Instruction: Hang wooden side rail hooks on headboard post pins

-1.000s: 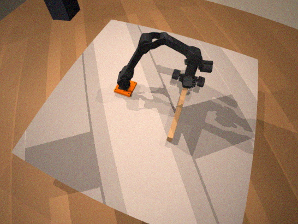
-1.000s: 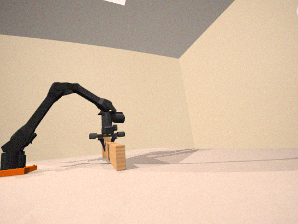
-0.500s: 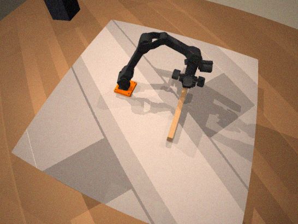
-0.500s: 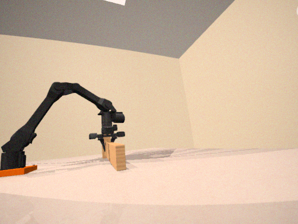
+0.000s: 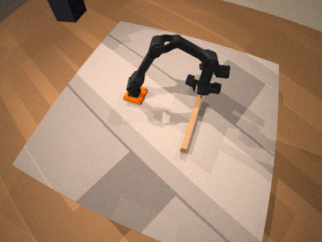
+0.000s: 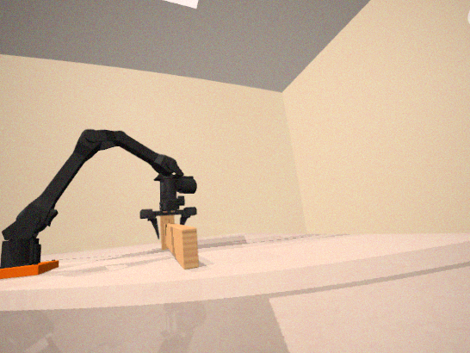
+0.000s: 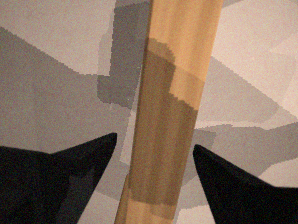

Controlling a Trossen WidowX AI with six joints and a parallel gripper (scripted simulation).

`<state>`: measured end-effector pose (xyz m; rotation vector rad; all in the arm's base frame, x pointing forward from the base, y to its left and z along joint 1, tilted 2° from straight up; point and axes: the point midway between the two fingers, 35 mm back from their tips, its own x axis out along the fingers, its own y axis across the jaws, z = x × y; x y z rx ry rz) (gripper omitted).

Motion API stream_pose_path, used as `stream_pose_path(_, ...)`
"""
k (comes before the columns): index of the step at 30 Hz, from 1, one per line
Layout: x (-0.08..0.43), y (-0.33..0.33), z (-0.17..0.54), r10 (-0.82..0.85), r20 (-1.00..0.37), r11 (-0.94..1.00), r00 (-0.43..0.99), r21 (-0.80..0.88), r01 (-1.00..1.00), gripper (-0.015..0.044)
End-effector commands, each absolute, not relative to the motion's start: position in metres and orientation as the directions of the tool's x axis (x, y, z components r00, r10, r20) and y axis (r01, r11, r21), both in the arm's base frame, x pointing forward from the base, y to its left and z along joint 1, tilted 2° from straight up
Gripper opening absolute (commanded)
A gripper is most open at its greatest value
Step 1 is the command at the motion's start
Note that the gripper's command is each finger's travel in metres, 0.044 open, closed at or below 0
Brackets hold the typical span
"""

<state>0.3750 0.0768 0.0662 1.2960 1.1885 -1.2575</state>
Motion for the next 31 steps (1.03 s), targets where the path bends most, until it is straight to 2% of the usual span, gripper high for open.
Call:
stream_pose_path(1,0.377,0.077,0.084,0.036,-0.999,-0.086,0.012,0.009,0.996,0.044)
stream_pose_path(5,0.376,0.076,0.104,0.04,-0.999,-0.086,0.014,0.011,0.996,0.044)
stream_pose_path(17,0.373,0.046,0.102,0.038,-0.999,-0.086,0.014,0.011,0.996,0.044)
stream_pose_path(31,0.375,0.047,0.104,0.037,-0.999,-0.096,0.02,0.017,0.995,0.044)
